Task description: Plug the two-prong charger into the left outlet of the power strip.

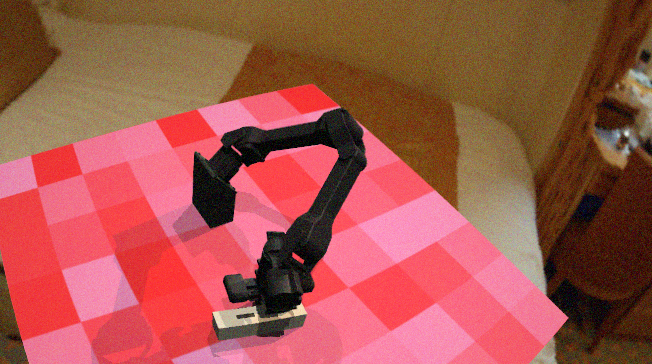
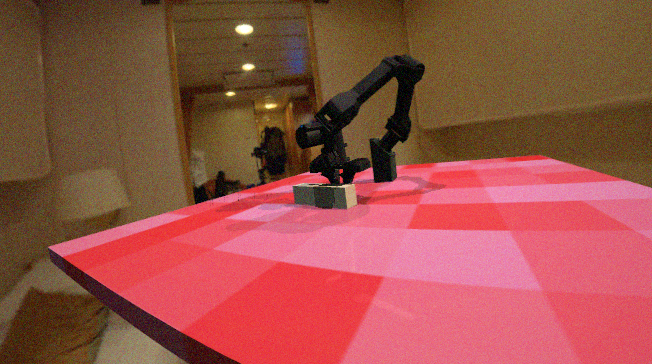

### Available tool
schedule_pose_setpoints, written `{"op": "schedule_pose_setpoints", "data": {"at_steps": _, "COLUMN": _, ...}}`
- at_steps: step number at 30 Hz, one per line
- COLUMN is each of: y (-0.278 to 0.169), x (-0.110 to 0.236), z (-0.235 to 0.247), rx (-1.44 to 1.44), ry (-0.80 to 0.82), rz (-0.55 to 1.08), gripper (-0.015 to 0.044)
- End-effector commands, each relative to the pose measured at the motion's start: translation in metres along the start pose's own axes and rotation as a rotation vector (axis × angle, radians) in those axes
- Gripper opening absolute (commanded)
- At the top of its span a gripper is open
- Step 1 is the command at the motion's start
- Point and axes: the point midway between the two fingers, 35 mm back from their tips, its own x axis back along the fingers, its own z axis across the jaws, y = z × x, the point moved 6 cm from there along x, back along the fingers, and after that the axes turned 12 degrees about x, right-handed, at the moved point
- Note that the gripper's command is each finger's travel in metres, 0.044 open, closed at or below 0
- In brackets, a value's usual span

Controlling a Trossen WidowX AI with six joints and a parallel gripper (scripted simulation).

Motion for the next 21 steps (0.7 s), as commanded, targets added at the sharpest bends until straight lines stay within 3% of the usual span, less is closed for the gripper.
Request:
{"op": "schedule_pose_setpoints", "data": {"at_steps": 1, "y": 0.0105, "x": 0.0004, "z": -0.0011, "rx": 0.02, "ry": -0.007, "rz": -0.022, "gripper": 0.0}}
{"op": "schedule_pose_setpoints", "data": {"at_steps": 21, "y": 0.0139, "x": 0.0002, "z": -0.0016, "rx": 0.02, "ry": -0.007, "rz": -0.022, "gripper": 0.0}}
